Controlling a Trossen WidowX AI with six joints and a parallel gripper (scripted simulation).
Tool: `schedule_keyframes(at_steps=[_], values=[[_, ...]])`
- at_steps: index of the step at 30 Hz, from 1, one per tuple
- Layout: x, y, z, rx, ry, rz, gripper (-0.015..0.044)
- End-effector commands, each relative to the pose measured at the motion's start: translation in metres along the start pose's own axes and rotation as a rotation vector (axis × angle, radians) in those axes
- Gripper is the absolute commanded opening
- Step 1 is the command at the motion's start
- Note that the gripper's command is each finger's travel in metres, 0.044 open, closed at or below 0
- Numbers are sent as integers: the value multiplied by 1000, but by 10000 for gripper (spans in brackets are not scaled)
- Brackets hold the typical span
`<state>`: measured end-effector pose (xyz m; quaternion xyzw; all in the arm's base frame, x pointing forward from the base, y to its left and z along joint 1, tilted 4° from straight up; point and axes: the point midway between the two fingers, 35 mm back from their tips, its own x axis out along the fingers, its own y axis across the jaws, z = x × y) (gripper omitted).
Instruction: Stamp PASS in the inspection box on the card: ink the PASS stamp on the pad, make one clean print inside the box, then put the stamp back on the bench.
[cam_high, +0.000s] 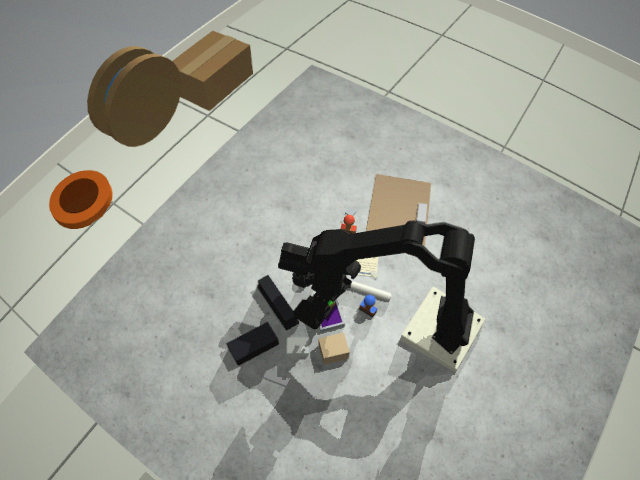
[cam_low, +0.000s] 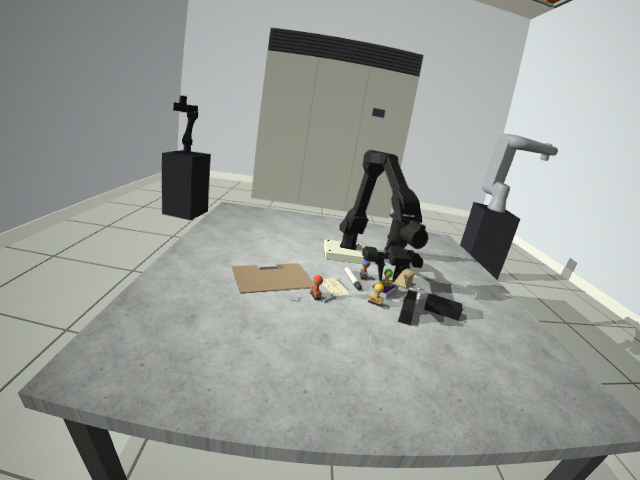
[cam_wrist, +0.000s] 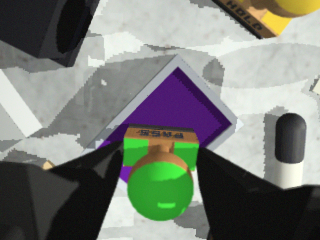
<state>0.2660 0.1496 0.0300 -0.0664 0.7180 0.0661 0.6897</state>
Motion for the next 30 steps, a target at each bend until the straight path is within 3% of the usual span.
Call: schedule_keyframes(at_steps=[1,30], values=[[4,1,0,0,3,1,0],[-2,1,0,0,3,1,0]])
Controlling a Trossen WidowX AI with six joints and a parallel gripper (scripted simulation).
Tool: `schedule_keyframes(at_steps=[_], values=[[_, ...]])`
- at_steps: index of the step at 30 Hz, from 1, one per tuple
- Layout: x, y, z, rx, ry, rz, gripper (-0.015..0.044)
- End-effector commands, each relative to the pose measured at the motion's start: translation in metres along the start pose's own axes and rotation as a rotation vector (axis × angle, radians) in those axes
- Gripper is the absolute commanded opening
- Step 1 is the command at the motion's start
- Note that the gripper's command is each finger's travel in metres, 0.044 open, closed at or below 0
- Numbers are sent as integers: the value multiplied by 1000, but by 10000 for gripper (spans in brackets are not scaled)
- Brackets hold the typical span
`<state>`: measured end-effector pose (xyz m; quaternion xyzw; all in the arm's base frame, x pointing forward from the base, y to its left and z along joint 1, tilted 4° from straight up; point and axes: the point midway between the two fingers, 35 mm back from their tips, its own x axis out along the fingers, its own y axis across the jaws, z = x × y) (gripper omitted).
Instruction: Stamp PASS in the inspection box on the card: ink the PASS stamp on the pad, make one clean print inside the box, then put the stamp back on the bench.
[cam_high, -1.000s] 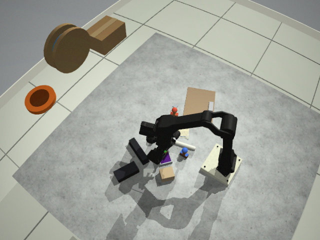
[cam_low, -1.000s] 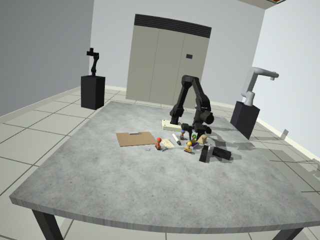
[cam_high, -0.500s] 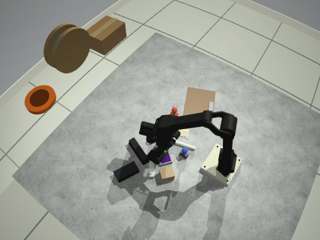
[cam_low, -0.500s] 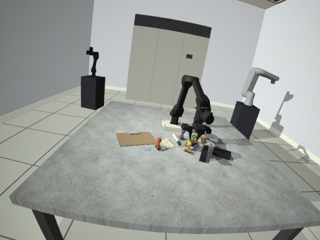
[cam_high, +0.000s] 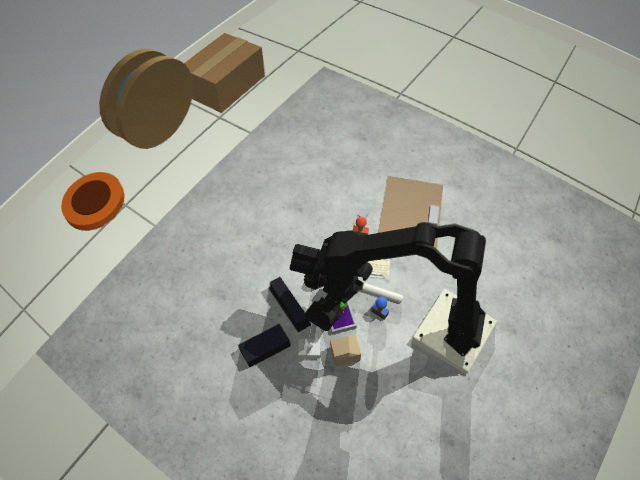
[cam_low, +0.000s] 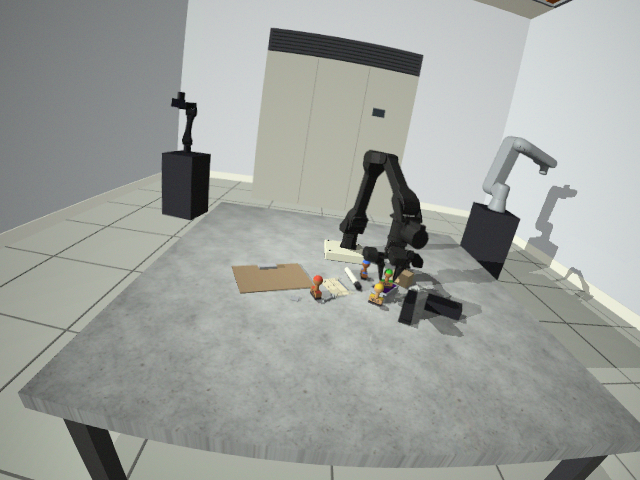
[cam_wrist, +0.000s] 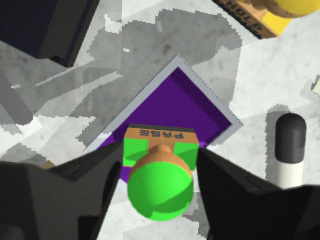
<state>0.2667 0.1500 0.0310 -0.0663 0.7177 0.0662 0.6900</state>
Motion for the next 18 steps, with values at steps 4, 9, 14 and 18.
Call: schedule_keyframes(at_steps=[4,9,14,18], values=[[-3,0,0,0,4,1,0],[-5,0,0,0,4,1,0],[-8,0,0,0,4,1,0],[-9,0,0,0,4,1,0]])
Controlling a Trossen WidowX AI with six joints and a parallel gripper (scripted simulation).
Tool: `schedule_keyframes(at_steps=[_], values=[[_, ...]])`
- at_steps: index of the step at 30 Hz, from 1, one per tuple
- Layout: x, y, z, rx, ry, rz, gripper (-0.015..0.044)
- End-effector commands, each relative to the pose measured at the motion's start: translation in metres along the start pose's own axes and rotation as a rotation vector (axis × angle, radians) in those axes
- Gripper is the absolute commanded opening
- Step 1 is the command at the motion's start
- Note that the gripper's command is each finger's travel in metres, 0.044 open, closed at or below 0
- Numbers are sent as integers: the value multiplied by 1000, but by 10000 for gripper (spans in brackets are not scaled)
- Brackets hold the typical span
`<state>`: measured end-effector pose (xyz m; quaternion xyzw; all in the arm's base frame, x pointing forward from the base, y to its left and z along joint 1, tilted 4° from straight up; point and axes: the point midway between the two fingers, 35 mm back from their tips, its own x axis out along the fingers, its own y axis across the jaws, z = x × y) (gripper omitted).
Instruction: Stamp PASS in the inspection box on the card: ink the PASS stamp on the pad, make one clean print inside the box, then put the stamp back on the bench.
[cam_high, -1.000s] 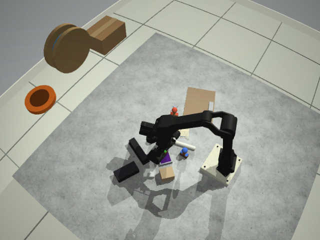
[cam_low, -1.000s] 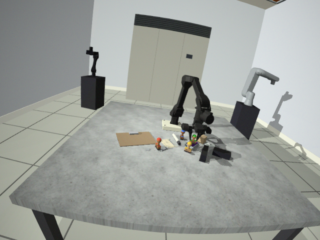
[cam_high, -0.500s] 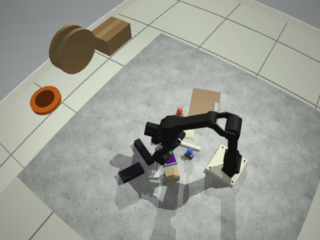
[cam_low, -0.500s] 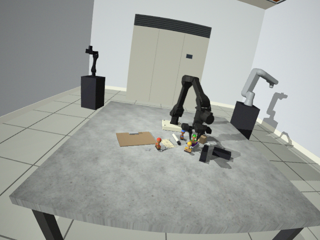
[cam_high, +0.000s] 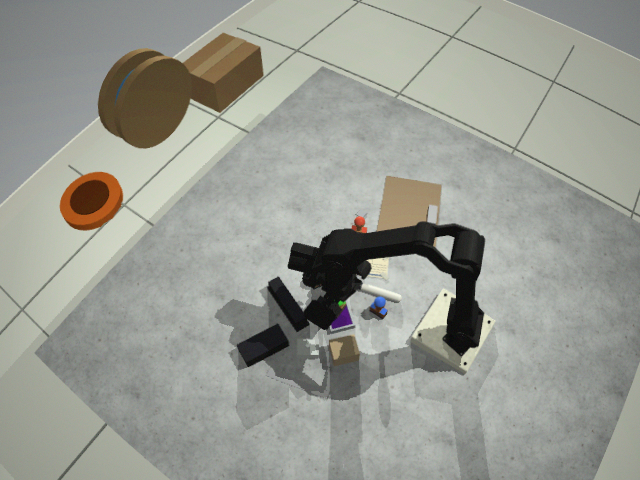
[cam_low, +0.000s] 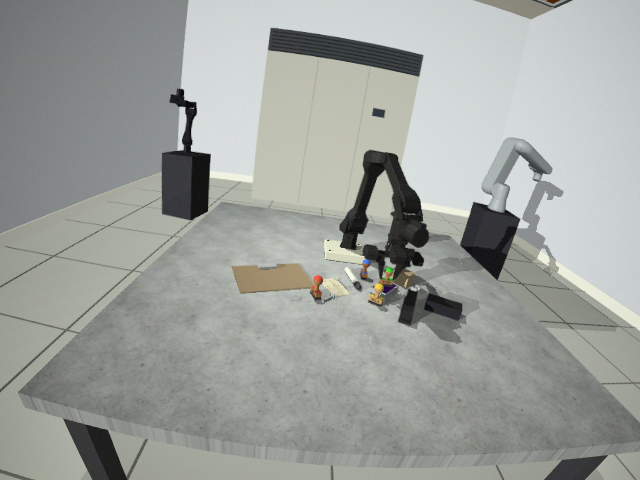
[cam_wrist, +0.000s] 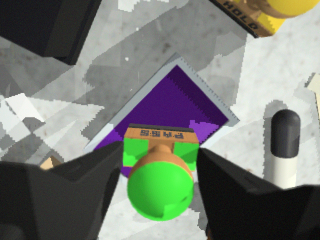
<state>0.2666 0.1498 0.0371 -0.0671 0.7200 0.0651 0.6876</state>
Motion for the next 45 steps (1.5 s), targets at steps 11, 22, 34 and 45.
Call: schedule_keyframes(at_steps=[11,22,34,45], values=[[-19,1,1,0,-3,3,0],[-37,1,1,0,-3,3,0],[-50,0,1,5,-3,3,0],[-51,-51,21,356,-6,-2,0]])
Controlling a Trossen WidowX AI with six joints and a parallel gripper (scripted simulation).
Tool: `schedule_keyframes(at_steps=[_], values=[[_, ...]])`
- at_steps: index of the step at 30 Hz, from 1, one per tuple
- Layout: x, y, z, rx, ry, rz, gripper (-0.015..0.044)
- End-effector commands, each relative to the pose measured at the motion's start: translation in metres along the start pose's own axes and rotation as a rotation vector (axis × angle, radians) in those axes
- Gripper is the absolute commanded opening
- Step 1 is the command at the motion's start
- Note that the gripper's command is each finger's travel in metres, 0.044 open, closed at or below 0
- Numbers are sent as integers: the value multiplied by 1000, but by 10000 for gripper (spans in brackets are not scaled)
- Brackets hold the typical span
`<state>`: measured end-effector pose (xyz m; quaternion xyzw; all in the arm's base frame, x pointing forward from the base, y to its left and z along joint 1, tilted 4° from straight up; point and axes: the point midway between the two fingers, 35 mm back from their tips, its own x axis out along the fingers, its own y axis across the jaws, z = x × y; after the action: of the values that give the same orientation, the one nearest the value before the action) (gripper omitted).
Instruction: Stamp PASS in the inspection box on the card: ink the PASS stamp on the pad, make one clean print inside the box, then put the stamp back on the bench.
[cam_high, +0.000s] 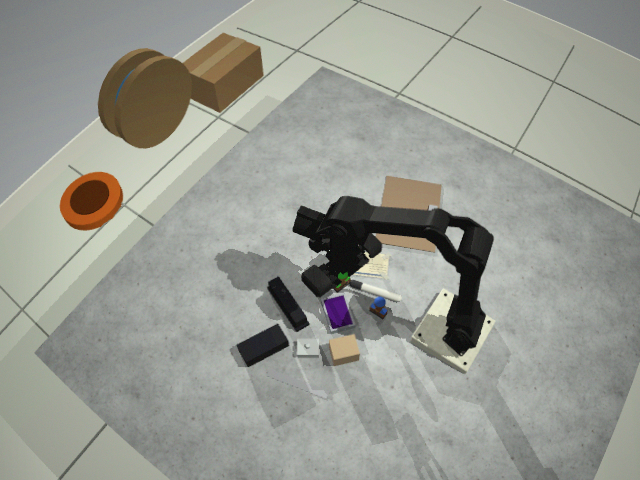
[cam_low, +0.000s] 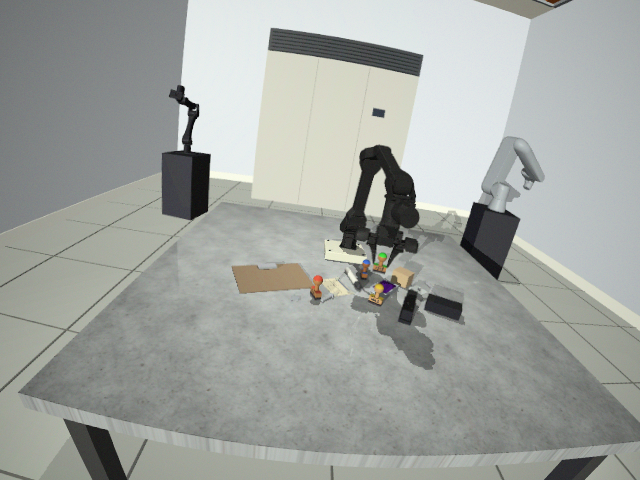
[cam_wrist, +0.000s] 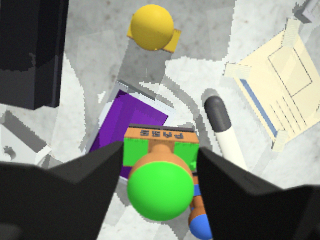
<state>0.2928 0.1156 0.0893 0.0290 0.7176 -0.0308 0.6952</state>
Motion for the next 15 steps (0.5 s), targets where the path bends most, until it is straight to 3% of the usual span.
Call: schedule_keyframes(at_steps=[1,15], values=[[2,-16,10,119,6,-10,0],[2,-85,42,596,0,-20,0]])
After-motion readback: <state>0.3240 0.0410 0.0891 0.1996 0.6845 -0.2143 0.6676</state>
